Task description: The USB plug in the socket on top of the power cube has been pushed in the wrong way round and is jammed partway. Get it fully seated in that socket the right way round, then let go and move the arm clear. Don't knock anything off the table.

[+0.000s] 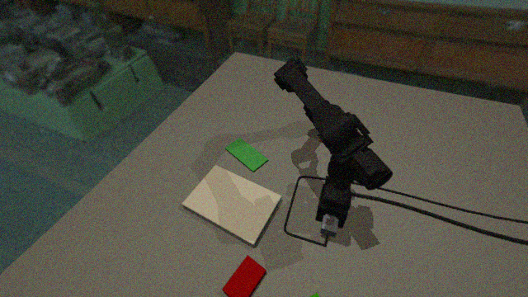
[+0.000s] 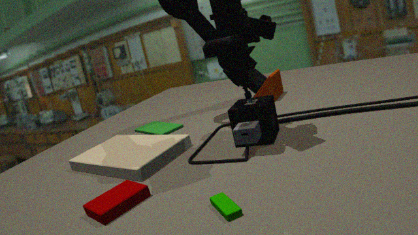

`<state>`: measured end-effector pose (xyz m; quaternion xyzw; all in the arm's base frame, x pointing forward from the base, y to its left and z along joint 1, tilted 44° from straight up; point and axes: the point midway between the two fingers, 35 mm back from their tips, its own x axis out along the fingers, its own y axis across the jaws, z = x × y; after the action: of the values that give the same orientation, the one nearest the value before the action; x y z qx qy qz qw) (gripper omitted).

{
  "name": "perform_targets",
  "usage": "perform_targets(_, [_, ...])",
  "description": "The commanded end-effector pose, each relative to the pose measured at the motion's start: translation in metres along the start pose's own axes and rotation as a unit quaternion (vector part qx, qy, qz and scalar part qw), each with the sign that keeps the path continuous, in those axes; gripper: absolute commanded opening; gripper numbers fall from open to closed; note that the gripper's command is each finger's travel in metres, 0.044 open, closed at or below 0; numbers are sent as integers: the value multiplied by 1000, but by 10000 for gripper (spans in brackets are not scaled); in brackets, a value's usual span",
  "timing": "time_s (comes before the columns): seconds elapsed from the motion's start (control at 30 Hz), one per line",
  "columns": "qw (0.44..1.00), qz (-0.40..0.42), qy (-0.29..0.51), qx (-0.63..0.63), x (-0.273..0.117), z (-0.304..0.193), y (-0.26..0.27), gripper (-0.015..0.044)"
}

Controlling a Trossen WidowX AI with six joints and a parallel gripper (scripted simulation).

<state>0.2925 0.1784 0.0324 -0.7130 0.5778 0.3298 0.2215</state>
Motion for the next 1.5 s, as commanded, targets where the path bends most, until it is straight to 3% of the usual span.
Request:
perform_targets(0.0, [1000, 0, -2, 3, -3, 0, -1, 0])
perform_targets(1.13, [1000, 0, -2, 2, -24, 0, 0, 0])
perform_targets(1.47, [995, 0, -1, 96, -23, 0, 0, 0])
